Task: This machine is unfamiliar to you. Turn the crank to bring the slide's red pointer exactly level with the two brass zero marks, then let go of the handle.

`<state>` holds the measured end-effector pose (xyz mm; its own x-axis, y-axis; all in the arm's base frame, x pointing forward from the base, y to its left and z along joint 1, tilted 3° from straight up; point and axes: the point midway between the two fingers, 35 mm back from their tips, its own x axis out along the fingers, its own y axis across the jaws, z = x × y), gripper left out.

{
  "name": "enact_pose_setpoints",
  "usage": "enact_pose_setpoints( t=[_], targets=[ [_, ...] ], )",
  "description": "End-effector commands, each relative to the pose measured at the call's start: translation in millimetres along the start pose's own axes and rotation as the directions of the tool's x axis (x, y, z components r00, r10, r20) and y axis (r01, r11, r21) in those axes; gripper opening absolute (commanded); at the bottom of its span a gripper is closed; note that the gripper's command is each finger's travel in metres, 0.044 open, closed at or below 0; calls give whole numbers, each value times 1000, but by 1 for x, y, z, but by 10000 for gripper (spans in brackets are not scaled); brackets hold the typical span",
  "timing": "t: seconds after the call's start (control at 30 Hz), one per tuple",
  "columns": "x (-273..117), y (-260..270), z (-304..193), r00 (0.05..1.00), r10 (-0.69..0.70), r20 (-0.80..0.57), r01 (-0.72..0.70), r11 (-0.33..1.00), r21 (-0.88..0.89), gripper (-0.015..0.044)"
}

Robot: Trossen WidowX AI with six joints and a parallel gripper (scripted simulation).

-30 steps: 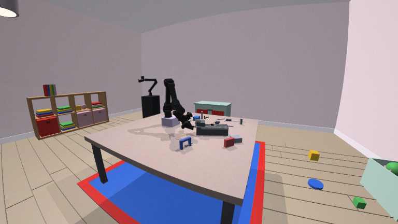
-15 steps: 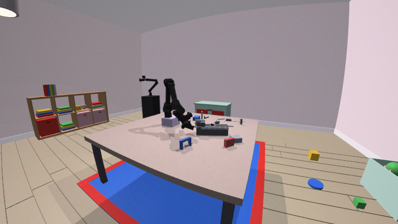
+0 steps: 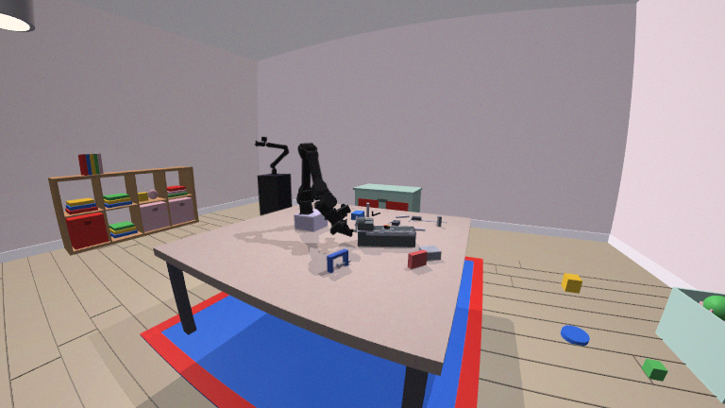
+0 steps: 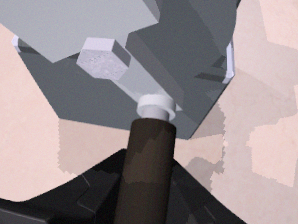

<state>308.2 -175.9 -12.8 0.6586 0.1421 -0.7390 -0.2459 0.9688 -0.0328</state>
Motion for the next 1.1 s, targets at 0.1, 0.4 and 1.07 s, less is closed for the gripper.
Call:
enact_pose_setpoints(
  t=[0.1, 0.4, 1.07],
  targets=[
    [-4, -8, 4, 1000, -18, 14, 18, 1000, -8, 0],
    [-5, -8, 4, 1000, -18, 14, 18, 1000, -8, 0],
    [-7, -9, 6, 1000, -18, 14, 19, 1000, -8, 0]
  ],
)
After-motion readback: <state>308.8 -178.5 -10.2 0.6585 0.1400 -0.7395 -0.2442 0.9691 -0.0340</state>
